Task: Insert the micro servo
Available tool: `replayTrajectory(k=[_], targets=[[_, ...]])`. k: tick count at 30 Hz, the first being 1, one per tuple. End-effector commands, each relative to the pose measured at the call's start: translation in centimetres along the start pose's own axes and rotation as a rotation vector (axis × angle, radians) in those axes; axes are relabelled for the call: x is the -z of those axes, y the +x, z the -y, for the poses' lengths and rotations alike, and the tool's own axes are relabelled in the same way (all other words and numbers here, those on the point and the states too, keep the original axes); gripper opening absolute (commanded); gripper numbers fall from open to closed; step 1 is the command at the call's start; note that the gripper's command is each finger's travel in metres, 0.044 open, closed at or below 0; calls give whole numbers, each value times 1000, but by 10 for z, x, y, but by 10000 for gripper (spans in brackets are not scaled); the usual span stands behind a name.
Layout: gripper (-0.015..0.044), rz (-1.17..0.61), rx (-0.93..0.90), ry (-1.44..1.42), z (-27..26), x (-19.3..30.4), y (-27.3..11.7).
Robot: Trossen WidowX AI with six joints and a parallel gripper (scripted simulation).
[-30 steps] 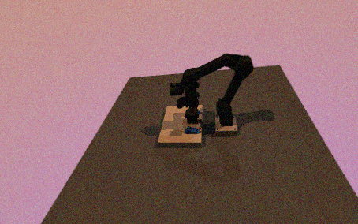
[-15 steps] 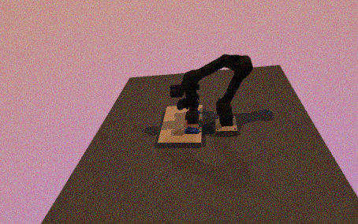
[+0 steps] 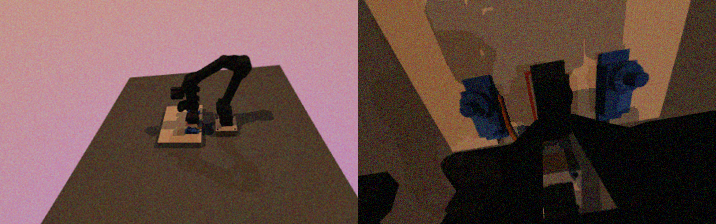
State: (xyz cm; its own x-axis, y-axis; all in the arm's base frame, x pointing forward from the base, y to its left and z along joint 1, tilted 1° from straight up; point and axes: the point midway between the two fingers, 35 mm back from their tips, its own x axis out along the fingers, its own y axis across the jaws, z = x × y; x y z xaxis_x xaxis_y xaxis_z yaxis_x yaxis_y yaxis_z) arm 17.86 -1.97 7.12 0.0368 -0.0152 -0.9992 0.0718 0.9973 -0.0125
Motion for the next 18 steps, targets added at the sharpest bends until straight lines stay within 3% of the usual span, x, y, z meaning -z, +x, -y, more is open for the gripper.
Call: replayTrajectory(k=[1, 18], targets=[[0, 2, -1, -3, 0, 0, 4], [0, 2, -1, -3, 0, 0, 18]])
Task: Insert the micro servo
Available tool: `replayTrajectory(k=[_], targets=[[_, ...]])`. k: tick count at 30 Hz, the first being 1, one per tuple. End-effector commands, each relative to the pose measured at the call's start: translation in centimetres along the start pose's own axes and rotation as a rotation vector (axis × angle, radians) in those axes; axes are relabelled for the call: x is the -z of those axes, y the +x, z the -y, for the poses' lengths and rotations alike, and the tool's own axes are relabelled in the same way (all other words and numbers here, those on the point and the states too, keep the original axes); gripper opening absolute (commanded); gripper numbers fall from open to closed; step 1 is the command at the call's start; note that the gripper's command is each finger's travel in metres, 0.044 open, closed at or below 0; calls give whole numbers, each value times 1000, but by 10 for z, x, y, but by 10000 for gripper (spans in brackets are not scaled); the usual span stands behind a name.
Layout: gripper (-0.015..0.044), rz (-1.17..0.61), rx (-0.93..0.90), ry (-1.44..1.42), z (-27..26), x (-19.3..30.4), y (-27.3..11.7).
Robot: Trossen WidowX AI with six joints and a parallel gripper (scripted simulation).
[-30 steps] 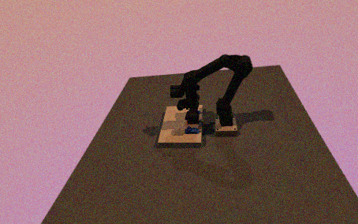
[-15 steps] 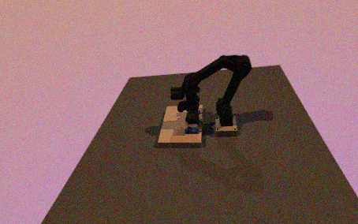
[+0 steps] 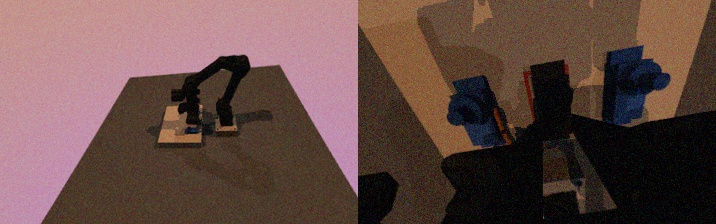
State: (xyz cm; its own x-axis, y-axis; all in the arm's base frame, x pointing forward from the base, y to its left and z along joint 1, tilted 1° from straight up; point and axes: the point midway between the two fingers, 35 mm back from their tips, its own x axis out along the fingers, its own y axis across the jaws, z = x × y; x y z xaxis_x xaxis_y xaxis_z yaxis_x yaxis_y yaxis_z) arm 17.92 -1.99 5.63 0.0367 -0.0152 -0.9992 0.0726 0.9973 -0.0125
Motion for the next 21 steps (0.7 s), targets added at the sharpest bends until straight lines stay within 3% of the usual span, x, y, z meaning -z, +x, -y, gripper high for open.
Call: replayTrajectory(k=[1, 8, 15, 21], targets=[[0, 2, -1, -4, 0, 0, 4], [0, 2, -1, -4, 0, 0, 10], [184, 2, -1, -4, 0, 0, 7], [187, 2, -1, -4, 0, 0, -10]])
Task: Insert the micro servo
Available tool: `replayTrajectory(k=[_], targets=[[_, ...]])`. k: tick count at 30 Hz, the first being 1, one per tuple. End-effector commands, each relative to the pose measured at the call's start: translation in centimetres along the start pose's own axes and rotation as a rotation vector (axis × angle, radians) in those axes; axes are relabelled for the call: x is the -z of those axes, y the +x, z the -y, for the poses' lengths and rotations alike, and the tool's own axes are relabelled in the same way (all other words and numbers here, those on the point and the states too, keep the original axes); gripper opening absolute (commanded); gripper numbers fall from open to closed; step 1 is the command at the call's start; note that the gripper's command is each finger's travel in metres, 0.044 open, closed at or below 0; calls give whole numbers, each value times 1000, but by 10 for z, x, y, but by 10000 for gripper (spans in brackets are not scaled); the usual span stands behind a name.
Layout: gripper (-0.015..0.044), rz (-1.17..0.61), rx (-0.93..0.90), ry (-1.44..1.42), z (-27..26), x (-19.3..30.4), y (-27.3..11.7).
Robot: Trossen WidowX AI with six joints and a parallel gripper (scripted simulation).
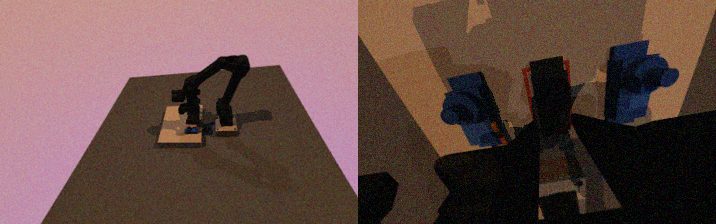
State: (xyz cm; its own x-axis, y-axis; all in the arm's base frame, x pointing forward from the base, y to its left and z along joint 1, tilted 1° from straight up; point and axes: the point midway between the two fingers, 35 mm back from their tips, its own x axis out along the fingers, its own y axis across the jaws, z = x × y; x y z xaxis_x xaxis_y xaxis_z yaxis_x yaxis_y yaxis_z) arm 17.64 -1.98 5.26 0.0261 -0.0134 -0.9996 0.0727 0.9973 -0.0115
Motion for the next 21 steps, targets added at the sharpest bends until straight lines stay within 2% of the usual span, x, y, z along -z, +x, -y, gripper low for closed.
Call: replayTrajectory(k=[1, 9, 12, 18, 21], targets=[[187, 13, 0, -4, 0, -1, -22], [187, 13, 0, -4, 0, 1, -32], [266, 11, 0, 0, 0, -7, -34], [424, 17, 0, 0, 0, -54, -67], [440, 20, 0, -1, 0, -81, -83]])
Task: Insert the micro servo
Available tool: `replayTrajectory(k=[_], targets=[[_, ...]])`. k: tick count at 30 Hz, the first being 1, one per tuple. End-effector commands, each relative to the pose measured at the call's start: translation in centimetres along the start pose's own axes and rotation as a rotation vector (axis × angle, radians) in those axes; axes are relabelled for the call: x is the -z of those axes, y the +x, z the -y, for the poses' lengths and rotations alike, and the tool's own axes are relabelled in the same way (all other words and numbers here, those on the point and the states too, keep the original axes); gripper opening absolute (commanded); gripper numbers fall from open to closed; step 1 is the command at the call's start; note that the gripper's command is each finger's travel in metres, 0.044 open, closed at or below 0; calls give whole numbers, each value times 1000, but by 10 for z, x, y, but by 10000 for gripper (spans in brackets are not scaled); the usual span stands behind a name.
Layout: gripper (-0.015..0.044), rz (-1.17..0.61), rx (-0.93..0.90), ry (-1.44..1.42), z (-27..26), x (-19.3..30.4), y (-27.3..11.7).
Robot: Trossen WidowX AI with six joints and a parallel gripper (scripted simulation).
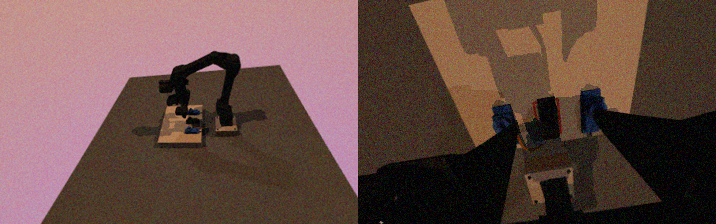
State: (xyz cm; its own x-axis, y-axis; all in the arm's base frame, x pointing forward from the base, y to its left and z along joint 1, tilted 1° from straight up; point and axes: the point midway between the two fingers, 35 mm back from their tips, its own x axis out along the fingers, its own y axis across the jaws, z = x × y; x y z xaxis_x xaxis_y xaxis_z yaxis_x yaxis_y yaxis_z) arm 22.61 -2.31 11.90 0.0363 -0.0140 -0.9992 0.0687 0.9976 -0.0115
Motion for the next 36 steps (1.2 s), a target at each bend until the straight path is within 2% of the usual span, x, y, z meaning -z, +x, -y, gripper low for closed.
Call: replayTrajectory(k=[1, 4, 10, 17, 36], targets=[[440, 11, 0, 2, 0, -38, -23], [440, 13, 0, 1, -1, -59, -33], [440, 13, 0, 0, -1, -60, -35], [440, 11, 0, -3, -1, -50, -79], [440, 11, 0, -3, -1, -50, -79]])
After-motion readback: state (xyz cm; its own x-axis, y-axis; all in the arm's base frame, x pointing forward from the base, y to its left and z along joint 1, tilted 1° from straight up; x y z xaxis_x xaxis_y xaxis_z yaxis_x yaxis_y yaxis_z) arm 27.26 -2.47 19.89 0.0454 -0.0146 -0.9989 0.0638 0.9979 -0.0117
